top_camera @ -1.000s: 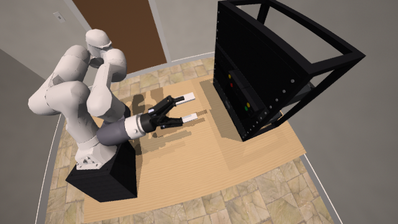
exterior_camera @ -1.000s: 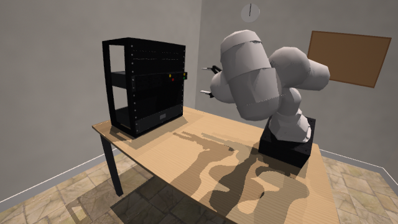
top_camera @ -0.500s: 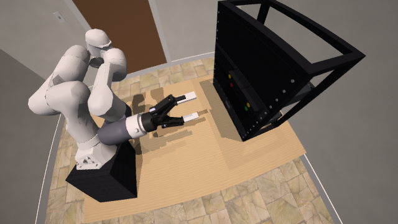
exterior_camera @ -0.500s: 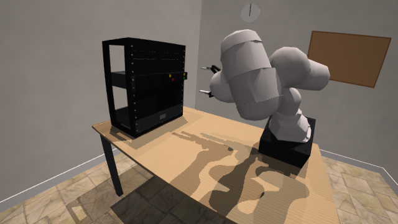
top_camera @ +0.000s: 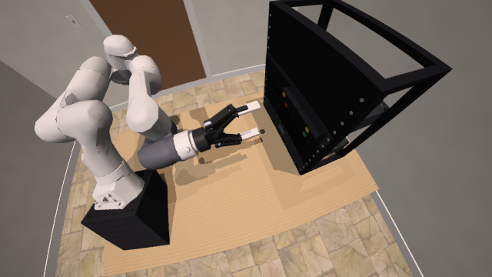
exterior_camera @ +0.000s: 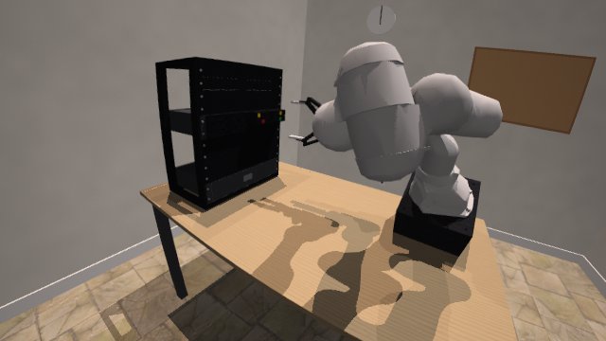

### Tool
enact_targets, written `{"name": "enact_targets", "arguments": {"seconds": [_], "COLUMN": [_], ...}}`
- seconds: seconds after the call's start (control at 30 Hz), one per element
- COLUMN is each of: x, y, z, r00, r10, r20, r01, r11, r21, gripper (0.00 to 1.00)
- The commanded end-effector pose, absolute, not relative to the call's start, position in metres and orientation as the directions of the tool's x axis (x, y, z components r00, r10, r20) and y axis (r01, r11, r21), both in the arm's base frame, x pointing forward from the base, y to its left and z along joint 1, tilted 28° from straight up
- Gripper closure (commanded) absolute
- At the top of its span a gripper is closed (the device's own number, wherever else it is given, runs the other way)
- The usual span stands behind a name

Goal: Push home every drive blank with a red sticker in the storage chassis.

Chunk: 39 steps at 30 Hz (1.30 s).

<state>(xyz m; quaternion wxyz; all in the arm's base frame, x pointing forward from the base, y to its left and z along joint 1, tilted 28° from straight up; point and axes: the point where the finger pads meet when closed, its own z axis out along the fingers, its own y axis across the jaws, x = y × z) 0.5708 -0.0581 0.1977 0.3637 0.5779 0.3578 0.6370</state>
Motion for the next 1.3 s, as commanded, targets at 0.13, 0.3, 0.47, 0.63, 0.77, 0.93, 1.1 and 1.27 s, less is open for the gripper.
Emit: {"name": "enact_targets", "arguments": {"seconds": [0.13, 0.3, 0.47, 0.63, 0.77, 0.93, 1.1, 1.27], "x": [0.611, 0.626, 0.643, 0.651, 0.652, 0.652, 0.652, 0.652], "y": [-0.056, -0.052, -0.049, -0.047, -0.046, -0.046, -0.046, -0.046], "z": [0.199, 0.202, 0.205, 0.207, 0.207, 0.207, 0.207, 0.207], "r00": [-0.04, -0.04, -0.04, -0.04, -0.04, -0.04, -0.04, -0.04], "r10": [0.884, 0.884, 0.884, 0.884, 0.884, 0.884, 0.884, 0.884], "r20": [0.466, 0.466, 0.466, 0.466, 0.466, 0.466, 0.466, 0.466], "r01": [-0.039, -0.039, -0.039, -0.039, -0.039, -0.039, -0.039, -0.039], "r11": [-0.467, -0.467, -0.467, -0.467, -0.467, -0.467, -0.467, -0.467], "r21": [0.883, 0.883, 0.883, 0.883, 0.883, 0.883, 0.883, 0.883], "gripper": [0.0, 0.0, 0.0, 0.0, 0.0, 0.0, 0.0, 0.0]}}
